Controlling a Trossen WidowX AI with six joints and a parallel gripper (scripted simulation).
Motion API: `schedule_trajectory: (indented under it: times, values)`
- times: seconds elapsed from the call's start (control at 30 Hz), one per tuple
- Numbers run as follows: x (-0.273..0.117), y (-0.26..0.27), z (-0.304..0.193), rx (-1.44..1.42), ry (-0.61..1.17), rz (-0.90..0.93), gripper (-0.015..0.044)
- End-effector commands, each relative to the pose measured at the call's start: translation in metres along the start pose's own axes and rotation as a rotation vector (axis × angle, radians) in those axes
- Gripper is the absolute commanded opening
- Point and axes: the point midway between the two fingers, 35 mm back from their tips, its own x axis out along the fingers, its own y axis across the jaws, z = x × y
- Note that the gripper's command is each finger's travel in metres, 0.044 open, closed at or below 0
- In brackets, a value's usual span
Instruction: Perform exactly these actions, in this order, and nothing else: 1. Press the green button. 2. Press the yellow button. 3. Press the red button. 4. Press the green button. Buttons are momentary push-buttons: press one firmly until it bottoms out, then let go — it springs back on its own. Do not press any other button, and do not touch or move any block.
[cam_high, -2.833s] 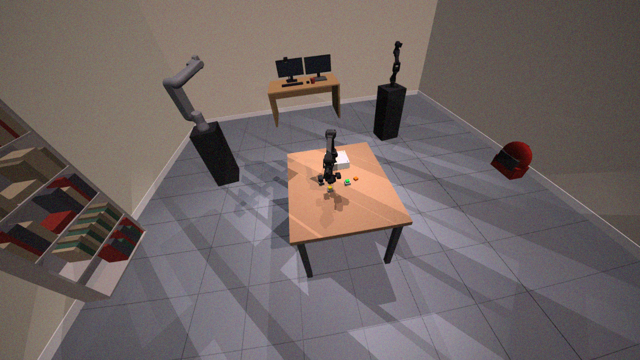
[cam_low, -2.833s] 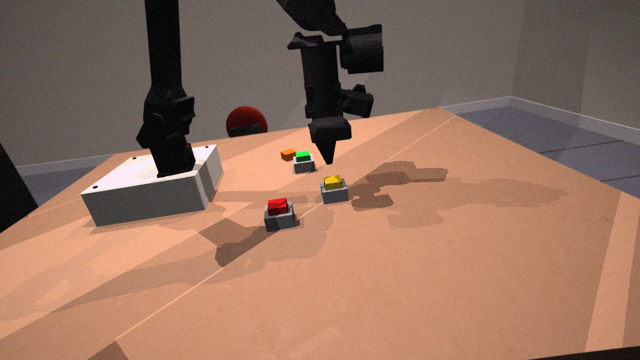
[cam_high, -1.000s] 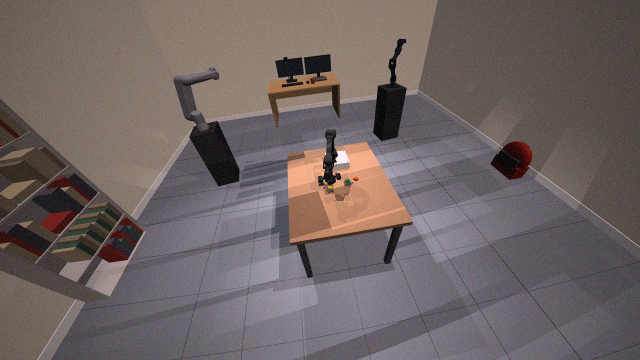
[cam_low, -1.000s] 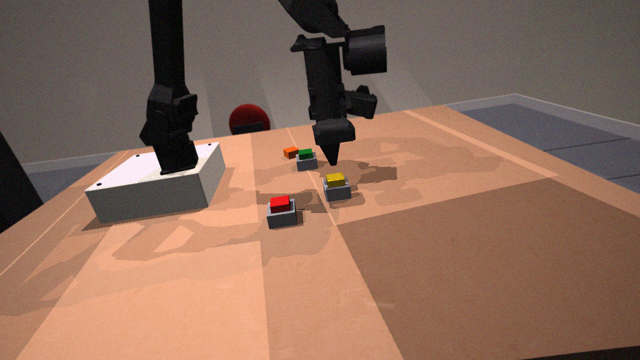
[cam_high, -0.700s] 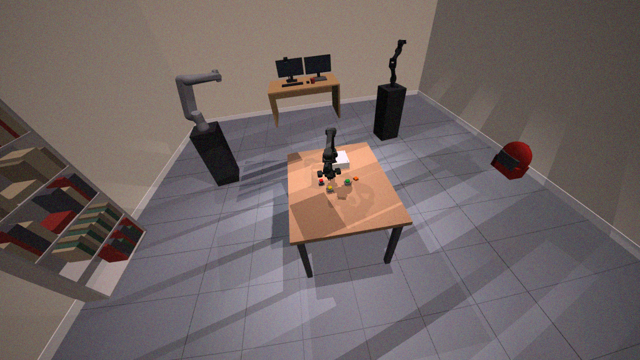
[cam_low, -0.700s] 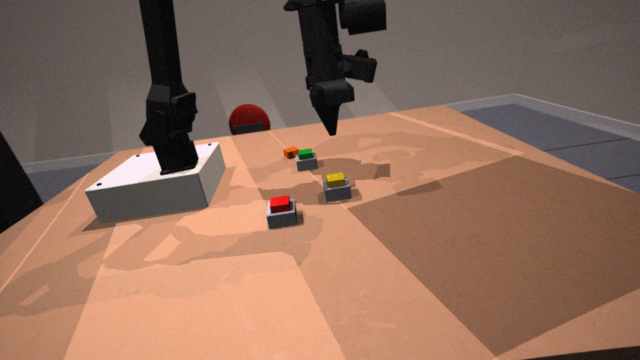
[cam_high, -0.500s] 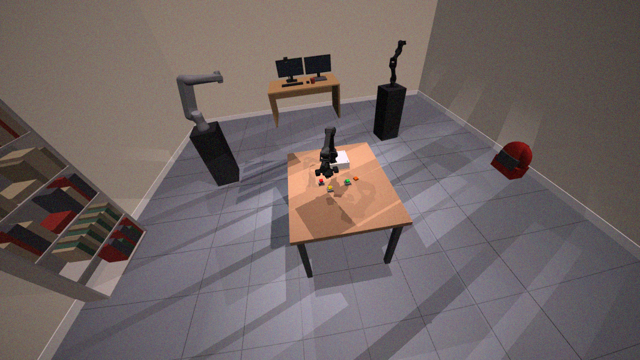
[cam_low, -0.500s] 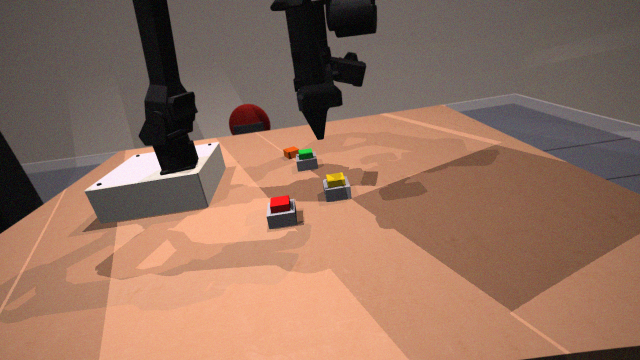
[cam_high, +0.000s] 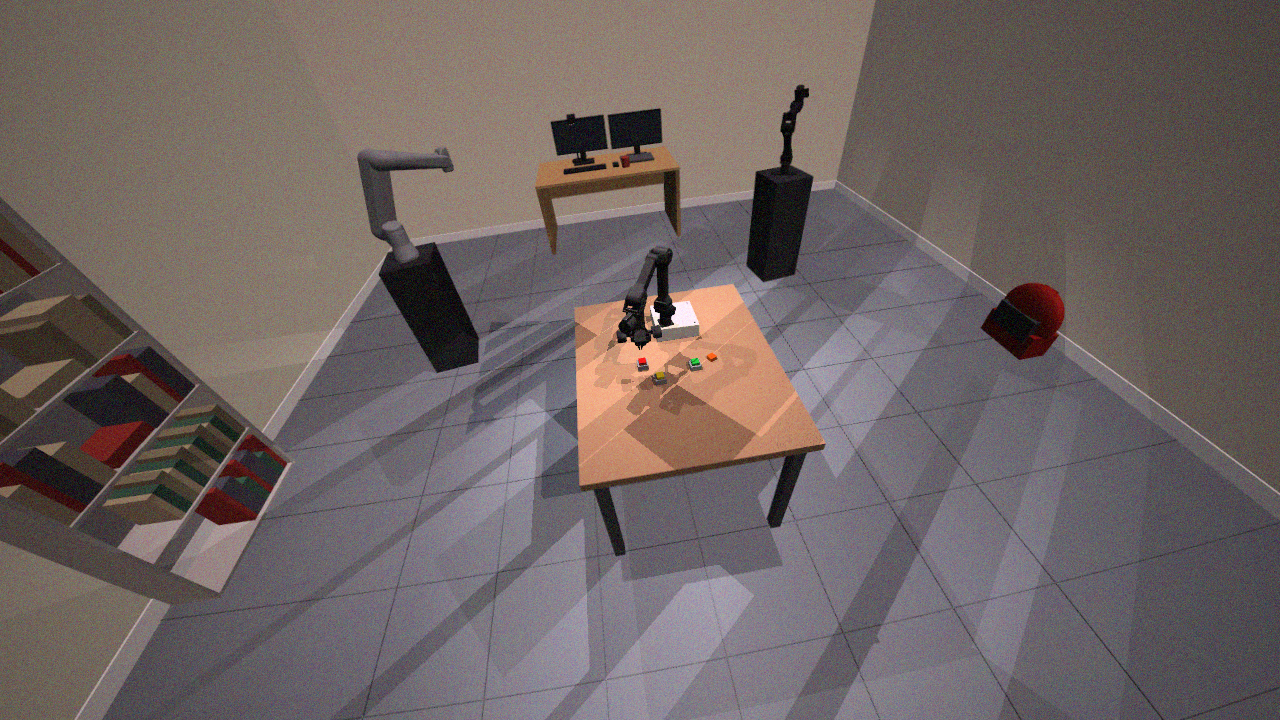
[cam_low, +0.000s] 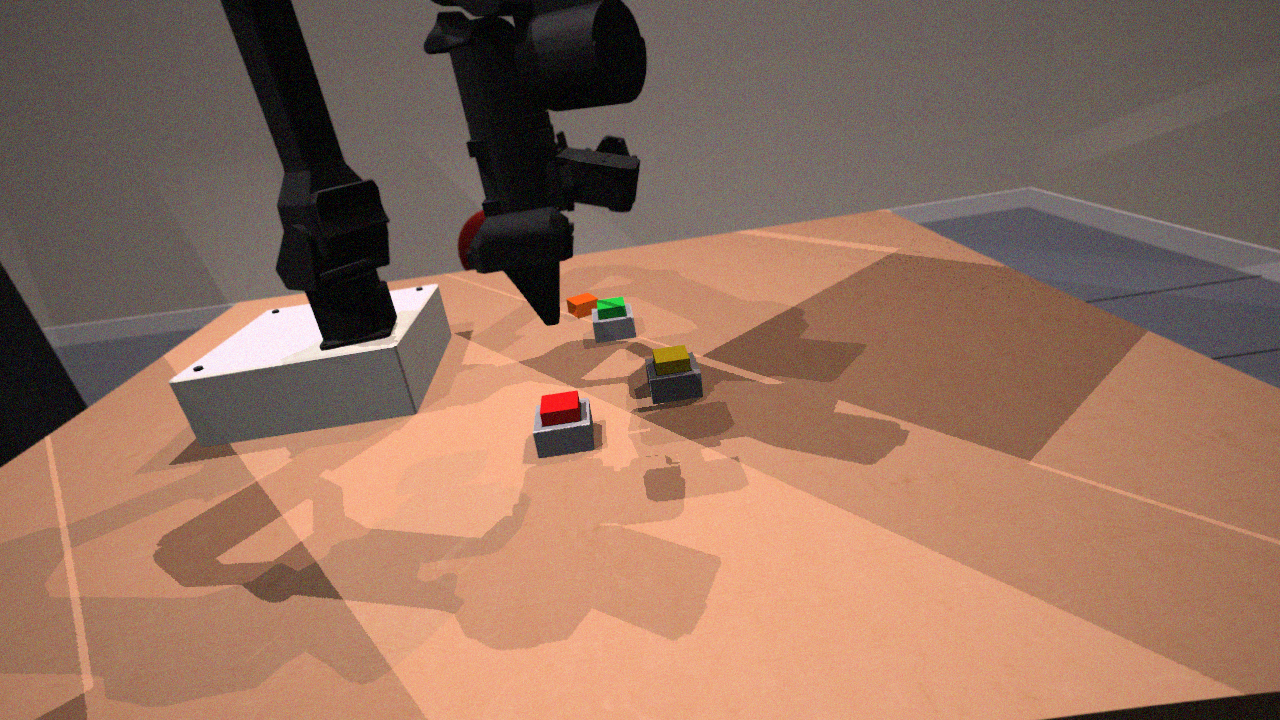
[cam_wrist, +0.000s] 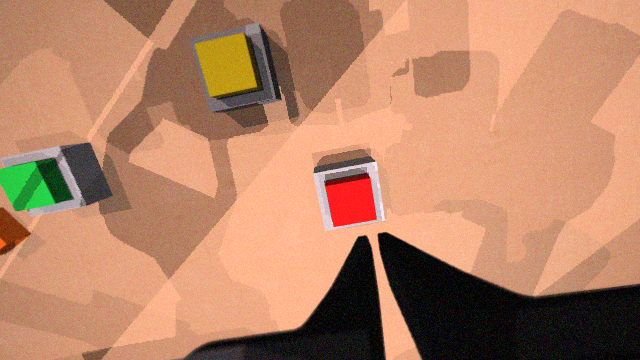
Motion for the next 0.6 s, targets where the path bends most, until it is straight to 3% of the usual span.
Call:
schedule_trajectory:
  times: [0.0,0.57]
  values:
    - [0.044,0.002,-0.008,-0.006,0.017,0.01,0.002]
    - [0.064,0.002,-0.008,-0.006,0.017,0.01,0.002]
